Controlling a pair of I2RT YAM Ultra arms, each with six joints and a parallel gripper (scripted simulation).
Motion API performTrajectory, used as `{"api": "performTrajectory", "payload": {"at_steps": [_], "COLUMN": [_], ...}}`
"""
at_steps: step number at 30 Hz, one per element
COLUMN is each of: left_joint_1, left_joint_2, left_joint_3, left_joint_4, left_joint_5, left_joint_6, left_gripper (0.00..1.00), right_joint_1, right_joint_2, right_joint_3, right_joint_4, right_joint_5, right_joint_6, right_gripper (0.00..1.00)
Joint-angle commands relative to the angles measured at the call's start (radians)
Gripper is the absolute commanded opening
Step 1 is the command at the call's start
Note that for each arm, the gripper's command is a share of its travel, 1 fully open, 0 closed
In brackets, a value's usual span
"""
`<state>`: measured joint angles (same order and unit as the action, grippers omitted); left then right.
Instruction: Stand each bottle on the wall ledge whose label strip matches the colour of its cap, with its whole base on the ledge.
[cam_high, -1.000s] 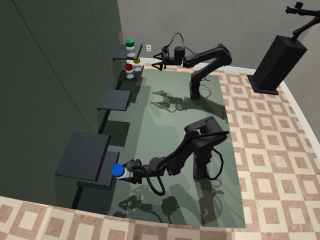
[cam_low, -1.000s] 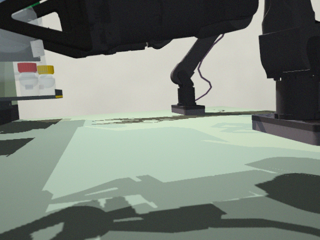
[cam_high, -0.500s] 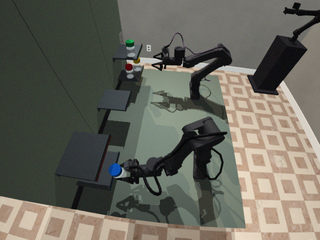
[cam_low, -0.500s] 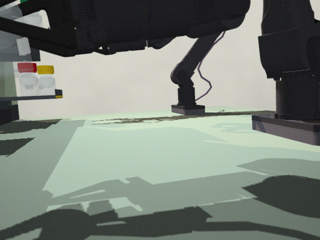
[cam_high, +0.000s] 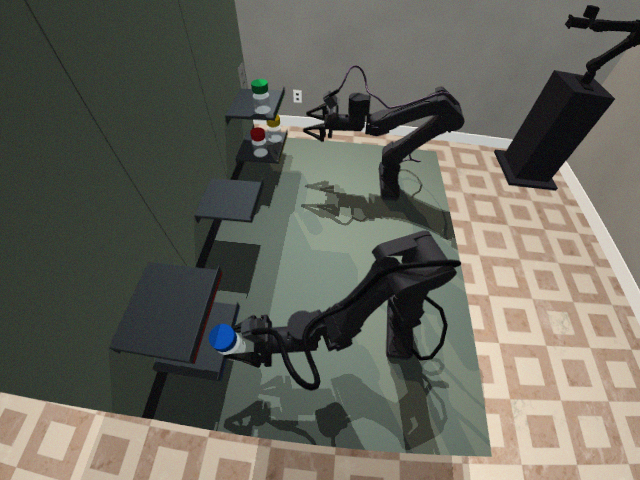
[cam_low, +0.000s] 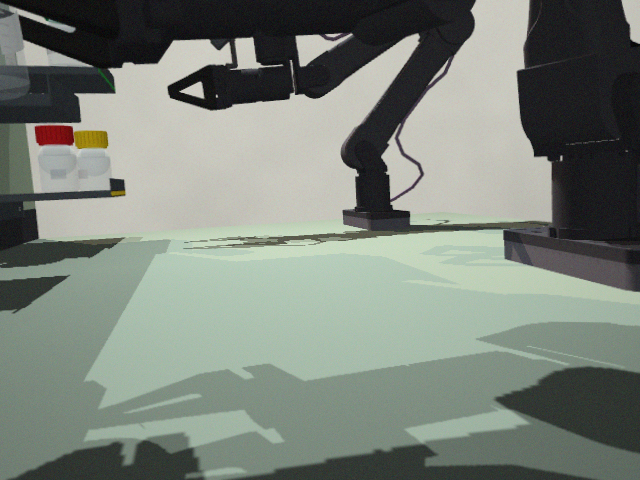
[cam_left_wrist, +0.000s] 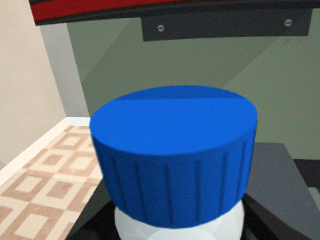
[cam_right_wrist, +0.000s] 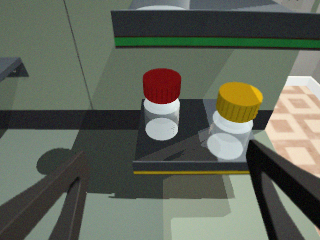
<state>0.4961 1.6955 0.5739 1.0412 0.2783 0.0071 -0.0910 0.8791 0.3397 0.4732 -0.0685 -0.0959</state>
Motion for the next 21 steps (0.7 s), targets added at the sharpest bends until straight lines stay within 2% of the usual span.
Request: {"api": "performTrajectory", "payload": {"at_steps": [1, 12, 21], "left_joint_1": [-0.013, -0.056, -0.067], "left_joint_2": [0.013, 0.177, 0.237], "left_joint_3": [0.059, 0.234, 0.307], "left_joint_4": [0.048, 0.062, 0.06], "left_joint_5": [-0.016, -0.057, -0.058], "left_joint_6": [-0.006, -0.001, 0.002], "left_gripper": [0.52, 0.52, 0.52], "right_joint_1": [-0.007, -0.007, -0.007], "right_joint_2": [-0.016, -0.016, -0.016], "right_joint_3": [0.001, 0.001, 0.001], "right_joint_4": [0.013, 0.013, 0.013], "right_joint_5": [-0.002, -0.002, -0.002], "right_joint_6": [-0.002, -0.002, -0.002], "right_gripper": [1.0, 1.0, 1.0]}}
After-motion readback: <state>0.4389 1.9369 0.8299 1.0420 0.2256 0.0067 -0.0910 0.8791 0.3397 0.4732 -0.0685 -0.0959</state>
